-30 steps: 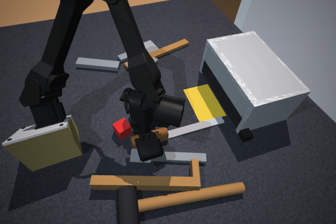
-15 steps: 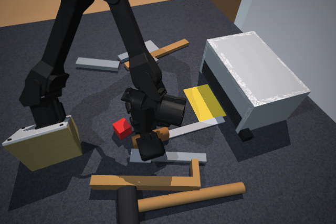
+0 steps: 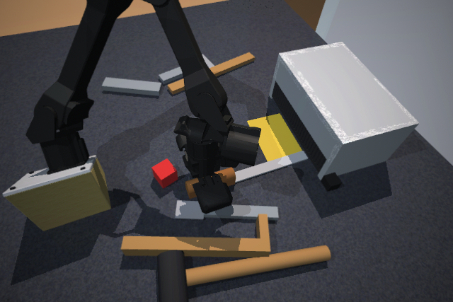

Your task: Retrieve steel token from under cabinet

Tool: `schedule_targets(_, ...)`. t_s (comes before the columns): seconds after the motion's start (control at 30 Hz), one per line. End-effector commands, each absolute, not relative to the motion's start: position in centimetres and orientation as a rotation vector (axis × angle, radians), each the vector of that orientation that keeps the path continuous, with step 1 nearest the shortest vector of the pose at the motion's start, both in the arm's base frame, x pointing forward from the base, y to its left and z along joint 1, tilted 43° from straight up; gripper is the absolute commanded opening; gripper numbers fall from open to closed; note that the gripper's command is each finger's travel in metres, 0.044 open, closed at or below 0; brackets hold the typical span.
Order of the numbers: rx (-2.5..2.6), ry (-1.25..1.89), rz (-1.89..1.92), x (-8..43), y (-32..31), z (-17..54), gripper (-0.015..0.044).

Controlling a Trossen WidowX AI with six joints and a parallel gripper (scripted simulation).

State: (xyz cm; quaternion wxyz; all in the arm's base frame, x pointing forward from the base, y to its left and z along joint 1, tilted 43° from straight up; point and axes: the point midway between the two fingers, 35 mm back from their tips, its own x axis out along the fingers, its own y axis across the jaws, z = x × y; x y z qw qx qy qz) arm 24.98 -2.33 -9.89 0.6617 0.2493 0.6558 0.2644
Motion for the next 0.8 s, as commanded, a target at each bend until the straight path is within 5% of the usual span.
schedule_targets(0.0,0.557,1.481,0.602,25.7,-2.3,-9.9,0.0)
schedule_targets(0.77,0.553,1.478,0.606,28.6,-2.3,-9.7,0.0)
